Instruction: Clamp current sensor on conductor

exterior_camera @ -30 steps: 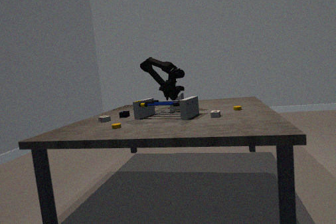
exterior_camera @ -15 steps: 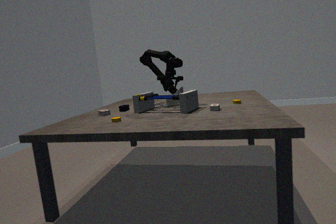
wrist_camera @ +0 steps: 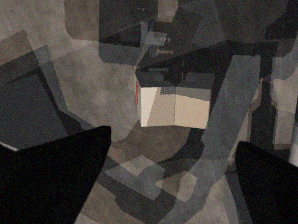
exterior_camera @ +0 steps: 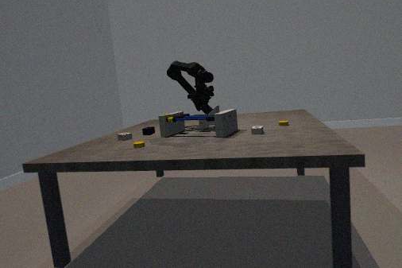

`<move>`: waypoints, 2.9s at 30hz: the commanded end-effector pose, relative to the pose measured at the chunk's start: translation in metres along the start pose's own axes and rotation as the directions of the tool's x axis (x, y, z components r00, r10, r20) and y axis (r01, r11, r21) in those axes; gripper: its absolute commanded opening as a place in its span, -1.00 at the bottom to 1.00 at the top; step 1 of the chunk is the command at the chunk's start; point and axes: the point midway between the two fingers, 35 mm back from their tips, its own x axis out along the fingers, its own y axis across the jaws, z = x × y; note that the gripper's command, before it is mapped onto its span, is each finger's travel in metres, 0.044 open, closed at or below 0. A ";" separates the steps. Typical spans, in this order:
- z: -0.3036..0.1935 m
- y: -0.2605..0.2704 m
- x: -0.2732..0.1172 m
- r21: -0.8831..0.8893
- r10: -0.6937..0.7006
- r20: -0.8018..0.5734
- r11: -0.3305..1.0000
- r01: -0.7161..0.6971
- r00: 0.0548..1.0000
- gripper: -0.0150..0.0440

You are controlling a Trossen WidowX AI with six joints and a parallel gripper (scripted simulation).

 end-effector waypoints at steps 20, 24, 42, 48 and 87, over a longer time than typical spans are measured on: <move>0.004 -0.003 0.032 -0.062 0.013 0.010 0.998 -0.013 1.000 0.59; 0.004 -0.003 0.039 -0.062 0.013 0.009 0.998 -0.012 1.000 0.59; 0.003 -0.002 0.053 -0.056 0.015 0.012 0.998 -0.015 1.000 0.46; 0.003 -0.002 0.053 -0.056 0.015 0.012 0.998 -0.015 1.000 0.32; 0.006 -0.016 -0.051 0.120 0.002 0.022 0.993 -0.004 1.000 -0.49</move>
